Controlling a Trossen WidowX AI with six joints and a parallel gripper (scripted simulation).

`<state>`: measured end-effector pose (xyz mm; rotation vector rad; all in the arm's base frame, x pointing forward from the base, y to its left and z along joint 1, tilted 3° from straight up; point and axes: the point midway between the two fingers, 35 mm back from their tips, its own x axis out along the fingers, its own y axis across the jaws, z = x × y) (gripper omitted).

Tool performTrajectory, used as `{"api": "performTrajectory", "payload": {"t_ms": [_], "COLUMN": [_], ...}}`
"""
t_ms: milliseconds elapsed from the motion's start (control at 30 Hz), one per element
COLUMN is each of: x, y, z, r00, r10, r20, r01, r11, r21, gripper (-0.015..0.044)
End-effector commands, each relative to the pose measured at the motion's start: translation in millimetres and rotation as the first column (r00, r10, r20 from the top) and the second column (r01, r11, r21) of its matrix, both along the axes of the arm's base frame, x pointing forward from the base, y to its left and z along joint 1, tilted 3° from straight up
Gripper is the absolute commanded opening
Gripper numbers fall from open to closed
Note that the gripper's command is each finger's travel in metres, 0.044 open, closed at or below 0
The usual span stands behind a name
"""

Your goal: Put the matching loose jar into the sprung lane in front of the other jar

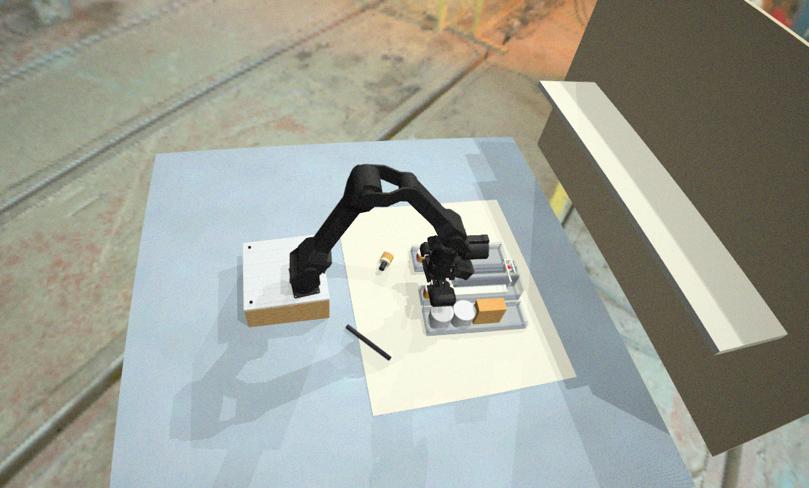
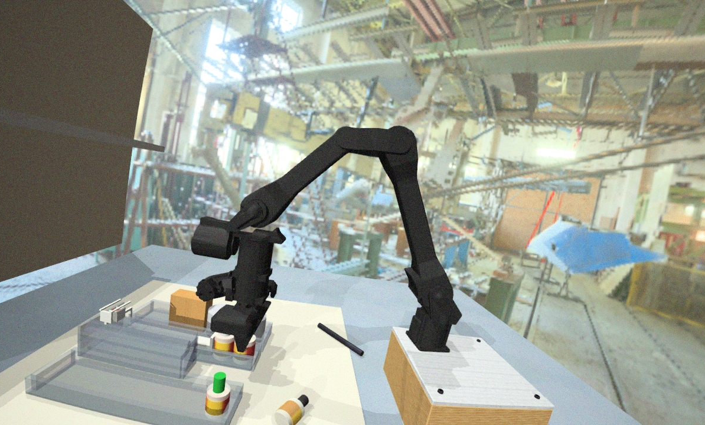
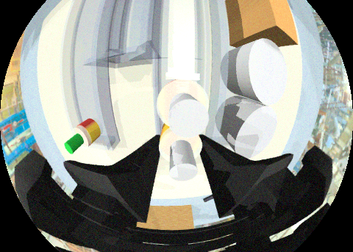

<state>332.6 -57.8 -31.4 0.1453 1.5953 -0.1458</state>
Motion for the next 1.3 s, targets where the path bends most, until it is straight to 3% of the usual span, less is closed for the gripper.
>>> {"api": "performTrajectory", "payload": {"t_ms": [0,1167,1267], "x": [1.7,-5.0,-4.5], "y": [-0.8,1.0,0.9], "z": [0.3,-0.1,-0.2], "r00": [1.000,1.000,1.000], "r10": [0.005,0.005,0.005], "r20": [0.011,0.011,0.011], "r01": [-0.005,-0.005,-0.005], "r11": [1.000,1.000,1.000], "r21": [-0.004,-0.004,-0.004], "gripper": [0.0000,0.0000,0.0079]}}
